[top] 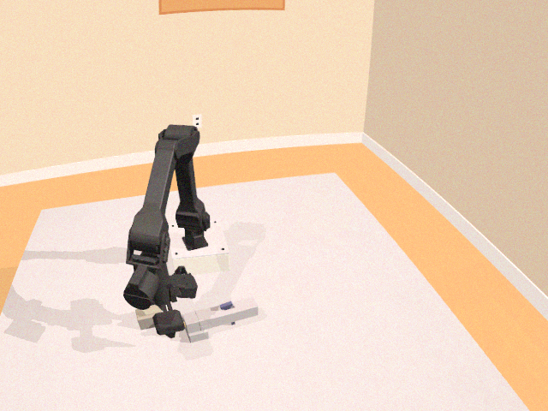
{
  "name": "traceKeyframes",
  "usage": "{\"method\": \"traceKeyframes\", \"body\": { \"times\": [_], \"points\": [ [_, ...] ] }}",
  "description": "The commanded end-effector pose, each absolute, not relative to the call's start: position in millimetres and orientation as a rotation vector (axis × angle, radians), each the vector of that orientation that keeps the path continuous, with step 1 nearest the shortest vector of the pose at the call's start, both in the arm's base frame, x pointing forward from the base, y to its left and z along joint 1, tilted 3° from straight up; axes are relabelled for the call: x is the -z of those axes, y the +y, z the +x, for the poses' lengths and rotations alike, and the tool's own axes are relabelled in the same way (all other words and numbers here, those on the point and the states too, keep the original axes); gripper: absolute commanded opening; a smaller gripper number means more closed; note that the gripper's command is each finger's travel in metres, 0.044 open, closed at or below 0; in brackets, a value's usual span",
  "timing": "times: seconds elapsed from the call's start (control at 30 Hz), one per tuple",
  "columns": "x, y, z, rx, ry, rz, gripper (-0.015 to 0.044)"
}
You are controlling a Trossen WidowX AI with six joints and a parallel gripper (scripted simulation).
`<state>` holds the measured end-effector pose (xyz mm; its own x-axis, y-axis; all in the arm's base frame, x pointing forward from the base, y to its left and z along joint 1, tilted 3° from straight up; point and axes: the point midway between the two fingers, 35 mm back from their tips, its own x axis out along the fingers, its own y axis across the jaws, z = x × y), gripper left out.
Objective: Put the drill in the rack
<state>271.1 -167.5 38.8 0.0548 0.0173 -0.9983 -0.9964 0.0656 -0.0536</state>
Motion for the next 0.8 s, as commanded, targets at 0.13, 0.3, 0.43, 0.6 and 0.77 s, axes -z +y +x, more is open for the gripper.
{"method": "traceKeyframes", "body": {
  "times": [0.13,0.3,0.43,0.6,0.77],
  "points": [
    [-37.2,-167.2,270.8,-1.14,1.178,-1.177,0.044],
    [-32.1,-165.9,271.5,-1.14,1.178,-1.177,0.044],
    [-25.8,-164.3,272.3,-1.14,1.178,-1.177,0.044],
    [-18.0,-162.0,273.1,-1.14,1.178,-1.176,0.044],
    [-10.3,-159.7,273.7,-1.14,1.178,-1.176,0.044]
  ]
}}
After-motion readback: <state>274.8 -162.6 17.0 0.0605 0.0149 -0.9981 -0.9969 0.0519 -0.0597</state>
